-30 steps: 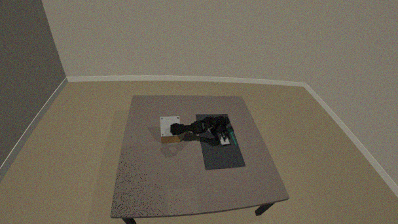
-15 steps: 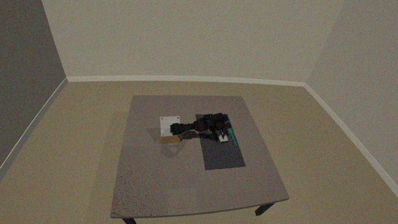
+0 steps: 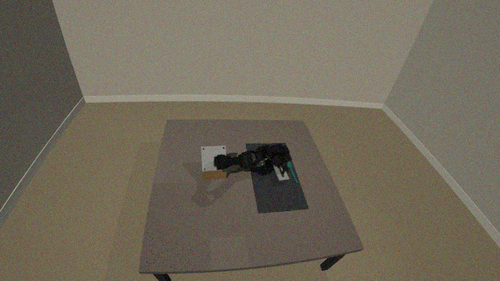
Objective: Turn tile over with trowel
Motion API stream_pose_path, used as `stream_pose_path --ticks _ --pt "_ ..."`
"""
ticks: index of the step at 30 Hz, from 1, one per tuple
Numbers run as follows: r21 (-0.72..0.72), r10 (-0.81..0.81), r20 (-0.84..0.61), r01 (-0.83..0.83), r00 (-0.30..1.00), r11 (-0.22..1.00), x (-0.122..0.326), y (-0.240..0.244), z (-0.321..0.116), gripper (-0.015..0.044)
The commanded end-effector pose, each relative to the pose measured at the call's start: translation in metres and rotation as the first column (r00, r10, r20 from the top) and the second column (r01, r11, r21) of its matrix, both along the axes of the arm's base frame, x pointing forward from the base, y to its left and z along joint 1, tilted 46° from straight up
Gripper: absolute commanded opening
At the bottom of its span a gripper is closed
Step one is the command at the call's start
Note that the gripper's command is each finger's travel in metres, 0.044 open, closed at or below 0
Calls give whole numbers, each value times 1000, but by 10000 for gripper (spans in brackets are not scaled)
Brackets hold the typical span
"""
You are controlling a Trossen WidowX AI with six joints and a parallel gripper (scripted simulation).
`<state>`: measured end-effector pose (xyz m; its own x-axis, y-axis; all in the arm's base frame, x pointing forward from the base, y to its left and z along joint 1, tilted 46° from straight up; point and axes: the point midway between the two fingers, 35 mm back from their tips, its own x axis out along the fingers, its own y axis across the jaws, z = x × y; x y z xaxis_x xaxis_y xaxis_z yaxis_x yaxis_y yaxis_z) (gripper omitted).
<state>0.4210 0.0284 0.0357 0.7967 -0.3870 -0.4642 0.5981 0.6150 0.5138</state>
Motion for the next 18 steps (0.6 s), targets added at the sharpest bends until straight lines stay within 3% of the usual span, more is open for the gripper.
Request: stream_pose_path --ticks 1,18 --pt "7 16 23 -16 1000 1000 3 1 22 0" --pt "7 16 23 -16 1000 1000 3 -1 28 0"
